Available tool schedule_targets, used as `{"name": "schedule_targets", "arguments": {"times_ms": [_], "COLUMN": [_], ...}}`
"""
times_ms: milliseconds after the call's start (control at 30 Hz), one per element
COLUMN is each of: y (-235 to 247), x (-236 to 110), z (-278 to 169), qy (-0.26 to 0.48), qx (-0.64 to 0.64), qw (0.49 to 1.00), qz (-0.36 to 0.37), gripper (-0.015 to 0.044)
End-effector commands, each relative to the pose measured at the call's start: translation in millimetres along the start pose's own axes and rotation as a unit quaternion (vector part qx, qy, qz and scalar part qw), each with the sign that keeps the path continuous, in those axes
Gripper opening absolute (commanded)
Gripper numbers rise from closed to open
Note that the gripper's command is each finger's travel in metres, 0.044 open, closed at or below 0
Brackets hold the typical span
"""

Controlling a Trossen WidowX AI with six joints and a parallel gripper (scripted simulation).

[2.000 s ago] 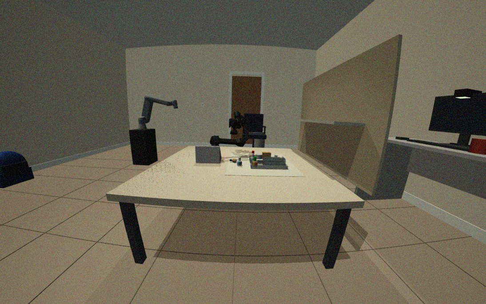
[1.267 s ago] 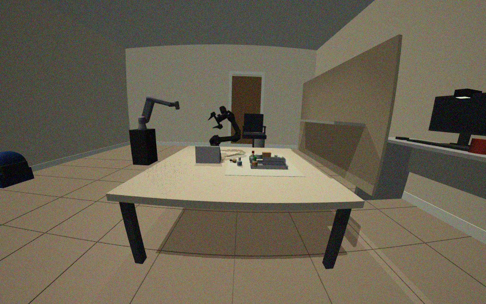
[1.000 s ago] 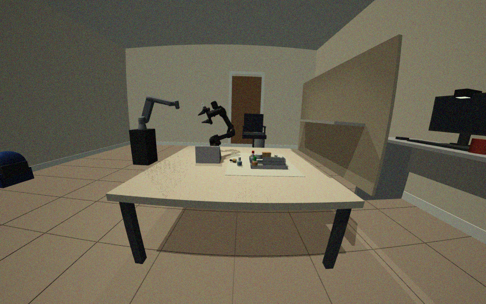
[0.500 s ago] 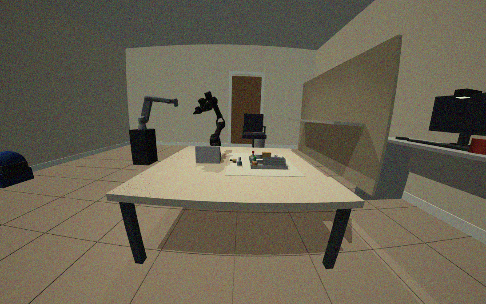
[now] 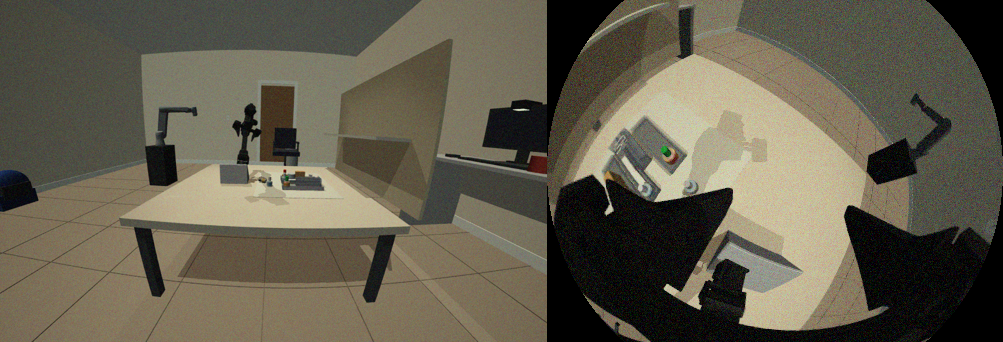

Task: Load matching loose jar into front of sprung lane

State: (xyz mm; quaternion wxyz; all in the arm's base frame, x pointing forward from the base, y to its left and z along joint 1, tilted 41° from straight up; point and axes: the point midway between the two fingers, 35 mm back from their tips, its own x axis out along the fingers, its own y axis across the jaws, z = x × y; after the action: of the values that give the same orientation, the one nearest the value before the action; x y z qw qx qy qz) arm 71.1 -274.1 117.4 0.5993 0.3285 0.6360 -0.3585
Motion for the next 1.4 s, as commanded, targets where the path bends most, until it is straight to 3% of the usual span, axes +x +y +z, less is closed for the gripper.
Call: {"name": "schedule_targets", "arguments": {"times_ms": [0,167,433,700,867,1367], "y": [51.1,122.6,213.8,219.2,232.8,239.2], "x": [33.9,78.1,133.3,131.9,160.9,176.1], "z": [8.3,2.2,-44.6,-48.5,-69.4,-80.1], "qy": [0.042,0.091,0.151,0.152,0.152,0.152], "qx": [-0.128,-0.296,-0.483,-0.487,-0.487,-0.487], "qw": [0.989,0.937,0.807,0.803,0.802,0.802], "qz": [0.063,0.163,0.304,0.309,0.309,0.310], "gripper": [0.0440,0.0440,0.0440,0.0440,0.0440,0.0440]}}
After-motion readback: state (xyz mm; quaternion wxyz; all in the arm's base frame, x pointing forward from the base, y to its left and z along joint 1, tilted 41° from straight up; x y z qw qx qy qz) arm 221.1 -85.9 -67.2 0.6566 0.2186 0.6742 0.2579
